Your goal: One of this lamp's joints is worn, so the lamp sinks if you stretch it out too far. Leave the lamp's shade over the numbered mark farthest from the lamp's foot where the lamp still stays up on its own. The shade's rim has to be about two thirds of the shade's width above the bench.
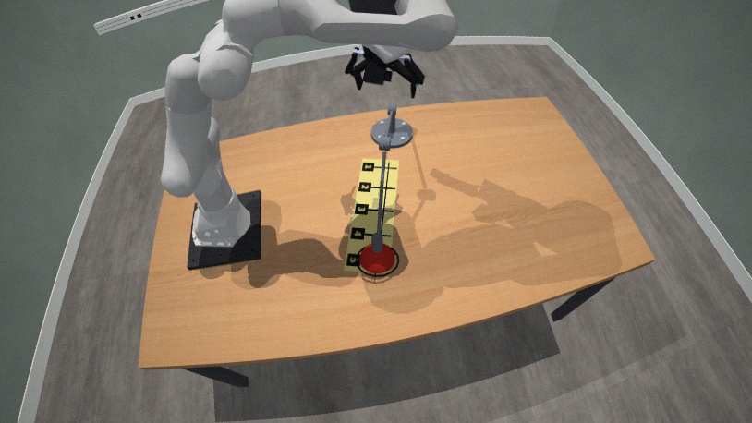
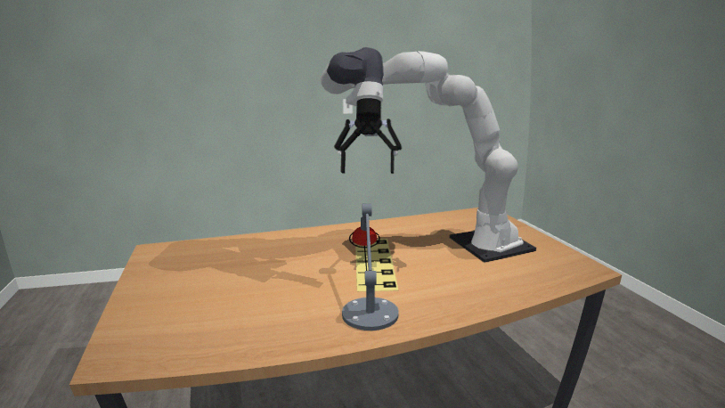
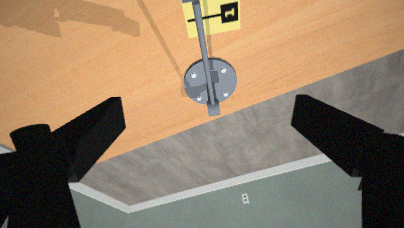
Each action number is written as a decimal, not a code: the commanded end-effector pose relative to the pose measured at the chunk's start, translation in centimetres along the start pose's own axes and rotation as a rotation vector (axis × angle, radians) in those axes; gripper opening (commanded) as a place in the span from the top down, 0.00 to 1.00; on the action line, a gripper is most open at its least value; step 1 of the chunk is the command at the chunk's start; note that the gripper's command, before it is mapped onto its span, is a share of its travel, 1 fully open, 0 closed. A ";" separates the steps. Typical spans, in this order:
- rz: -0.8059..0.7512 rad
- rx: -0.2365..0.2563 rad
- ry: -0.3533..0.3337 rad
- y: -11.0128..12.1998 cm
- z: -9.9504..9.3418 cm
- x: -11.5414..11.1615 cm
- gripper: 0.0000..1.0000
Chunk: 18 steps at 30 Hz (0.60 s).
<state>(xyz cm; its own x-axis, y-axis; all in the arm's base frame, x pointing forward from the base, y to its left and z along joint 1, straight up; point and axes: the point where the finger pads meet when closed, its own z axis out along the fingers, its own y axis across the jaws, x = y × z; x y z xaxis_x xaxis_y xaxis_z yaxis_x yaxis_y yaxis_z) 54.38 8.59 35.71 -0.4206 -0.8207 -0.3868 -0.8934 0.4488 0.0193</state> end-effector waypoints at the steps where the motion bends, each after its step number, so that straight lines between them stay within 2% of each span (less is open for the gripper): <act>1: -0.054 0.001 0.197 0.0 0.1 0.0 0.00; 18: -0.115 -0.003 0.197 0.0 0.0 0.0 0.00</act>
<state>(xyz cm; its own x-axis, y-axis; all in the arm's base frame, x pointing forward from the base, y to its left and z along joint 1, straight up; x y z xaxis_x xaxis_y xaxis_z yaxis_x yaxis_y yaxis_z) 54.37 8.60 35.71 -0.3518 -0.8523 -0.3871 -0.9227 0.3854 -0.0098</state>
